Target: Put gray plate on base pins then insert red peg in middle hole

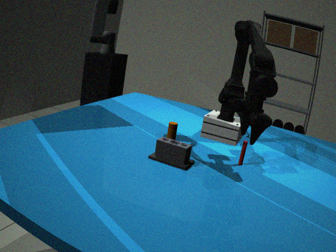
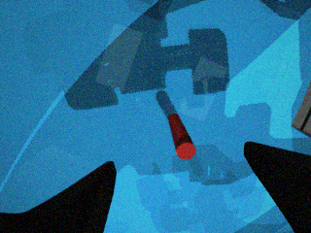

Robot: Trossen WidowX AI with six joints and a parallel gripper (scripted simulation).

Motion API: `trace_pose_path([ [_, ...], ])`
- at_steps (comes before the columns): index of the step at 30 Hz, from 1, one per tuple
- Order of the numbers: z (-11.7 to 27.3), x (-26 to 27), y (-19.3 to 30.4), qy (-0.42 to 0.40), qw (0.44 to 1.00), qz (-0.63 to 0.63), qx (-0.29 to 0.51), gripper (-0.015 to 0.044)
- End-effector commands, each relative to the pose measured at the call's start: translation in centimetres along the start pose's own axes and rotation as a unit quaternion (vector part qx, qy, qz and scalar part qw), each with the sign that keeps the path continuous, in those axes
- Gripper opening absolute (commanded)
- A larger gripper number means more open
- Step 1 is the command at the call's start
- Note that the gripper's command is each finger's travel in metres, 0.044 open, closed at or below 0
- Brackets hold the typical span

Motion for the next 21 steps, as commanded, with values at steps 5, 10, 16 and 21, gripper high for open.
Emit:
trace_pose_path([
  [5, -1.6, -0.2, 0.0, 0.007, 1.0, -0.002, 0.002, 0.044],
  [10, -2.4, -0.3, 0.0, 0.007, 1.0, -0.002, 0.002, 0.044],
  [16, -3.4, -0.3, 0.0, 0.007, 1.0, -0.002, 0.002, 0.044],
  [21, -4.2, -0.4, 0.0, 0.007, 1.0, -0.002, 0.002, 0.044],
])
Point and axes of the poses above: the point midway between the two fingers, 35 mm back from their tips, its own z axis back along the fingers, its own x axis across the jaws, y = z × x, the point moved 6 cm from there along z, back along the fingers, and after that the axes turned 5 degrees about z, right-handed, at the moved point
